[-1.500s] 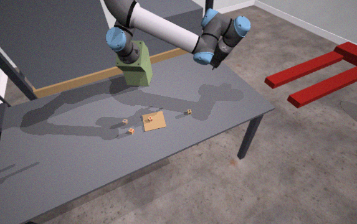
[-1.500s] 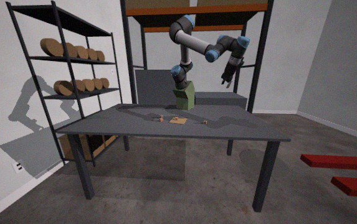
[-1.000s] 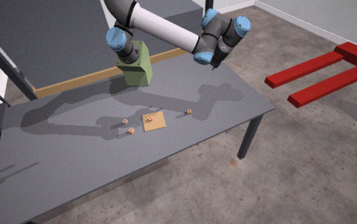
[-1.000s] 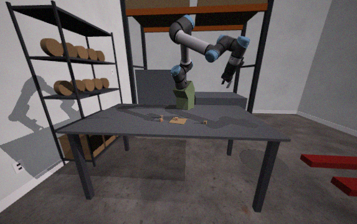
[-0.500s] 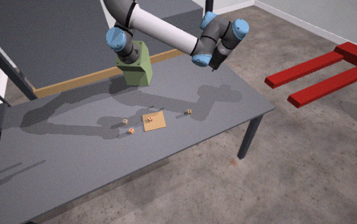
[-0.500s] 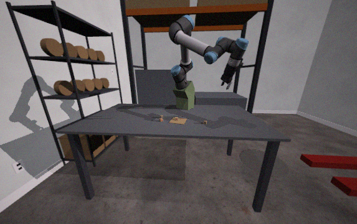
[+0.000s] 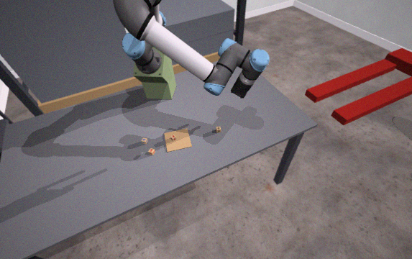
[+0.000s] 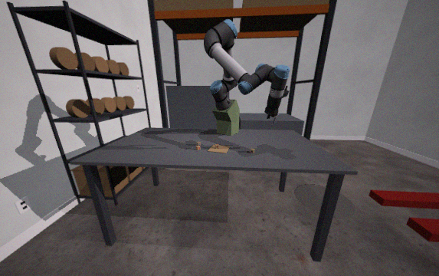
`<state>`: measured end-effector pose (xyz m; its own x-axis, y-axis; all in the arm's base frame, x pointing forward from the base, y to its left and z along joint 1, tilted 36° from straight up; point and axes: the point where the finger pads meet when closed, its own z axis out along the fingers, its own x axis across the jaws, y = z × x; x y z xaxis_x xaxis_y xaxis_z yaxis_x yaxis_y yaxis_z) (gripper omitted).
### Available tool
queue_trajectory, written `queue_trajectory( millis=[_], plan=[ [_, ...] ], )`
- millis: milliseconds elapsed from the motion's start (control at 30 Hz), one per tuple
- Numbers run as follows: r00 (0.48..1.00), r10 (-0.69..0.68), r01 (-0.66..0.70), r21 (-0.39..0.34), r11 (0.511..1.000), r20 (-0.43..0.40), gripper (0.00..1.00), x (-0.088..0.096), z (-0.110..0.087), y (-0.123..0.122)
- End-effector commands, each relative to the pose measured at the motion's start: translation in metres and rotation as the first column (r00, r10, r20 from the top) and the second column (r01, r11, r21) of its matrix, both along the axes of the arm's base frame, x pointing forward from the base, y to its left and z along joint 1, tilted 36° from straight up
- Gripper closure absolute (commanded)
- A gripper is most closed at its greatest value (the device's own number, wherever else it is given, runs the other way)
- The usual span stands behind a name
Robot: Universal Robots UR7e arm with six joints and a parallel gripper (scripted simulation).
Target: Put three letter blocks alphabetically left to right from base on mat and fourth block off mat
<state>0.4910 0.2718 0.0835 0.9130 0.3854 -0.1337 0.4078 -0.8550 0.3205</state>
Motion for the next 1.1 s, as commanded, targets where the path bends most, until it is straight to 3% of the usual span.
queue_trajectory(
  millis=[0, 100, 167, 367, 567, 1067],
  plan=[
    [0.995, 0.079, -0.084, 0.075, 0.994, 0.063, 0.0, 0.023, -0.03, -0.047],
    [0.988, 0.116, -0.125, 0.096, 0.987, 0.098, 0.0, 0.029, -0.042, -0.072],
    [0.988, 0.116, -0.125, 0.096, 0.987, 0.098, 0.0, 0.029, -0.042, -0.072],
    [0.969, 0.182, -0.202, 0.109, 0.973, 0.168, 0.0, 0.033, -0.059, -0.116],
    [0.95, 0.227, -0.253, 0.1, 0.962, 0.216, 0.0, 0.031, -0.067, -0.145],
    [0.94, 0.247, -0.275, 0.092, 0.957, 0.235, 0.0, 0.029, -0.07, -0.158]
  ],
)
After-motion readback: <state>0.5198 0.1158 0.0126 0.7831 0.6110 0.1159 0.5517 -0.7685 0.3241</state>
